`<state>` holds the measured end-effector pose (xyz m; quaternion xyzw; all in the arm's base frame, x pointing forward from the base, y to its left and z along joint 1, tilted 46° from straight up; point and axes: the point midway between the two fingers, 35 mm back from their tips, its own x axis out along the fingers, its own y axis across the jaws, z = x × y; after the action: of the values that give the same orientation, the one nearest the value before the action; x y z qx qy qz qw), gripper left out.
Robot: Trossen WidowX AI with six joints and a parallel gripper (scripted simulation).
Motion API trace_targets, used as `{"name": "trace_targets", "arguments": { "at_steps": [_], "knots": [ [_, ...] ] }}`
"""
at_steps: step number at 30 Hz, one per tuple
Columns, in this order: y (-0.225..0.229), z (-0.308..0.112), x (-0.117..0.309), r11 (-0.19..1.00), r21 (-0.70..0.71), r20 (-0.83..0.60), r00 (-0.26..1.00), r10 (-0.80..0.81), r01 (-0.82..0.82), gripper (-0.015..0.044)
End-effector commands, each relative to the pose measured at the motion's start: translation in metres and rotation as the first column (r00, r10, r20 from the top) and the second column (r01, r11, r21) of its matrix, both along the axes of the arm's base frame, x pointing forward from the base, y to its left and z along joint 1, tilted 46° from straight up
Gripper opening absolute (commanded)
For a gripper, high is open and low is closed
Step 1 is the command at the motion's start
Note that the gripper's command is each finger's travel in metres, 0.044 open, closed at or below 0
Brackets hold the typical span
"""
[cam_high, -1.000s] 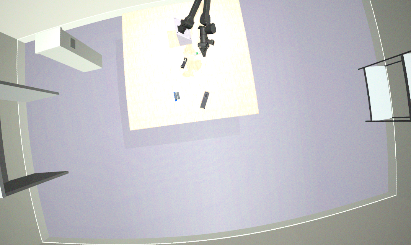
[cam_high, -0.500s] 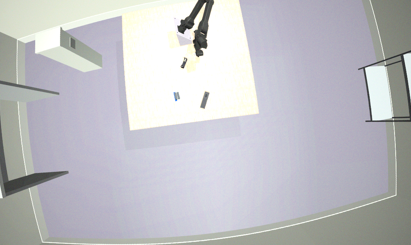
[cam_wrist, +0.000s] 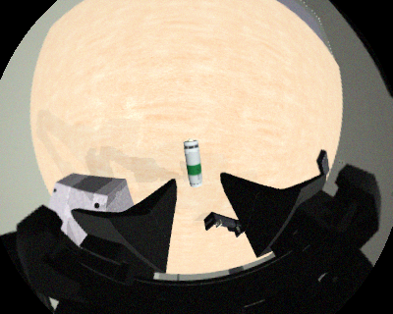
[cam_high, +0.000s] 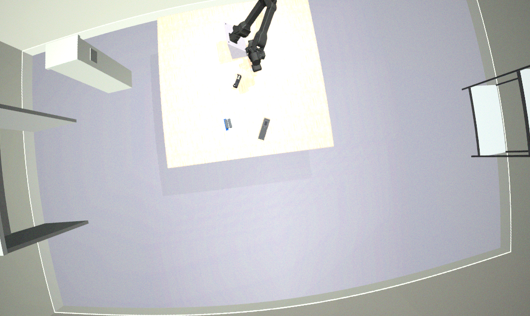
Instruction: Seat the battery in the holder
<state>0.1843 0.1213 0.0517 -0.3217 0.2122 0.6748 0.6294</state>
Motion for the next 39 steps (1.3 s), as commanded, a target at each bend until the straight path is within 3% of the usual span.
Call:
{"name": "trace_targets", "arguments": {
  "at_steps": [1,32,37,39],
  "knots": [
    [0.003,-0.003,-0.002,1.000,0.006,-0.002,1.000,0.012,-0.012,0.0226],
    [0.037,-0.035,-0.003,1.000,0.010,-0.003,1.000,0.011,-0.011,0.0226],
    [0.037,-0.035,-0.003,1.000,0.010,-0.003,1.000,0.011,-0.011,0.0095],
    [0.037,-0.035,-0.003,1.000,0.010,-0.003,1.000,0.011,-0.011,0.0081]
  ]
}}
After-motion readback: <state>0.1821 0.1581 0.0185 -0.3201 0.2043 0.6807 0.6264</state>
